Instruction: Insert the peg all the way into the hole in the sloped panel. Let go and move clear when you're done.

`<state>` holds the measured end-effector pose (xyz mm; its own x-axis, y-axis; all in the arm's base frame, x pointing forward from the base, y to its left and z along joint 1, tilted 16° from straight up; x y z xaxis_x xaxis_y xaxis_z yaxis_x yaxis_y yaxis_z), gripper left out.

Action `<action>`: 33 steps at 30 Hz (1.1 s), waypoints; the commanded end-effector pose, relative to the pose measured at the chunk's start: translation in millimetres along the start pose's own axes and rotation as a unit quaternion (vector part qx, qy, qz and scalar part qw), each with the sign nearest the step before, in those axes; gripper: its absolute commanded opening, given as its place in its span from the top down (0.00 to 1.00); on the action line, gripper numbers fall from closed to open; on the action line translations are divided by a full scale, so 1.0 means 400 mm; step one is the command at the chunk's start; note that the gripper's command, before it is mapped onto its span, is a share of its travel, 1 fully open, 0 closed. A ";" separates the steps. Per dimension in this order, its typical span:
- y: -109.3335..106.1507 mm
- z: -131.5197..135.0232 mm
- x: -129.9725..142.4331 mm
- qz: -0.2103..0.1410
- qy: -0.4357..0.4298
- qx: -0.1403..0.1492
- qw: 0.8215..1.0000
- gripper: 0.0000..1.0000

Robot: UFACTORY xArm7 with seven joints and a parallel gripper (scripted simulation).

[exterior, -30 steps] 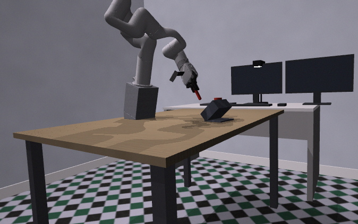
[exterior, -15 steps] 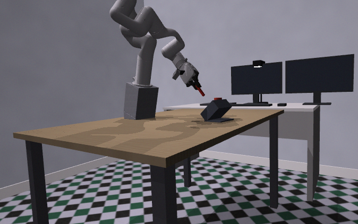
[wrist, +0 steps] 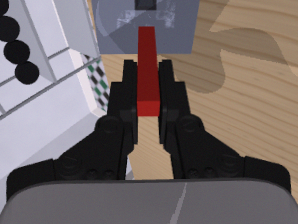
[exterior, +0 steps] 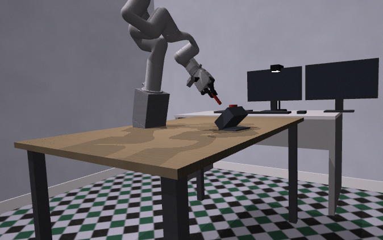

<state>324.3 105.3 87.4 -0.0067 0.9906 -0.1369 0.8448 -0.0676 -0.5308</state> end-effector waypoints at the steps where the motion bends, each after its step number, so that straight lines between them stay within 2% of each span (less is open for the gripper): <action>1: 0.030 0.000 0.003 -0.001 0.000 -0.001 1.000 1.00; 14: 0.091 -0.001 0.004 -0.001 0.000 -0.001 1.000 1.00; 33: 0.133 -0.001 0.002 -0.001 0.000 -0.001 1.000 1.00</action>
<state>365.5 102.5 61.0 -0.0072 0.9905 -0.1371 0.8454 -0.0672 -0.5299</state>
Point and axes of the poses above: the point where the finger pads meet when closed, its own y axis out along the fingers, its own z axis across the jaws, x = y × z, the point moved 4 cm from there along -y, back along the fingers, and after that the axes turned 8 degrees about -y, right-handed, at the moved point
